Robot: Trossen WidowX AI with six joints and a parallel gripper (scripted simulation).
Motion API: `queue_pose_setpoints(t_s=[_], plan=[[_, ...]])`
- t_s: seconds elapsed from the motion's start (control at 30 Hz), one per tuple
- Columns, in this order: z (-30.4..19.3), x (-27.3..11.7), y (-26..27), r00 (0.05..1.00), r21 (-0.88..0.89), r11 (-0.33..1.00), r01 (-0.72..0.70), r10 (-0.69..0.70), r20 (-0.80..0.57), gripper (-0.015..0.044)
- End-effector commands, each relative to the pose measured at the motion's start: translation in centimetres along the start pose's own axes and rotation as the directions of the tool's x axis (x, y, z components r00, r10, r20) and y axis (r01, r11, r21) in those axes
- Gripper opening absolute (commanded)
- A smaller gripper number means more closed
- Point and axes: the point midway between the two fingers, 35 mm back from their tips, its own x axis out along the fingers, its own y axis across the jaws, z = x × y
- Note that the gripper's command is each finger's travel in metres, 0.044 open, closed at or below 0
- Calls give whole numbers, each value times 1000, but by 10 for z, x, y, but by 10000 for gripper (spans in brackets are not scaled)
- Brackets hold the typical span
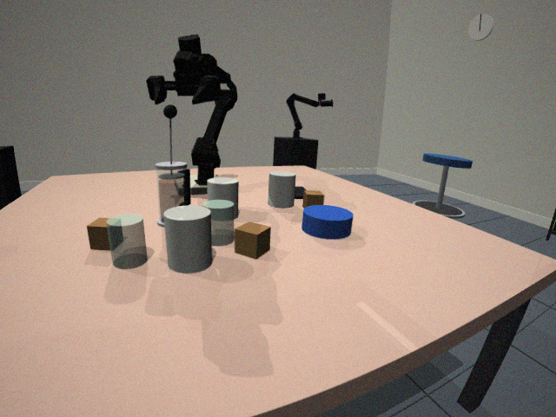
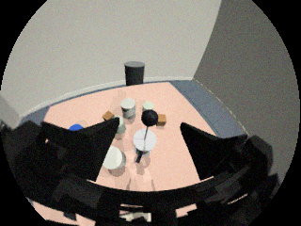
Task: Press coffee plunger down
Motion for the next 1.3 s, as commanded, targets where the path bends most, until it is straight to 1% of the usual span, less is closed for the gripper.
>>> queue_pose_setpoints(t_s=[0.0, 0.67, 1.03, 1.13, 1.27], plan=[[-1, 6, 0, 1000, 5, 1000, 3, -3, -4, 440], [-2, 35, 0, 1000, 4, 1000, 1, -1, -2, 440], [-2, 35, 0, 1000, 4, 1000, 1, -1, -2, 151], [-2, 35, 0, 1000, 4, 1000, 1, -1, -2, 131], [-2, 35, 0, 1000, 4, 1000, 1, -1, -2, 129]])
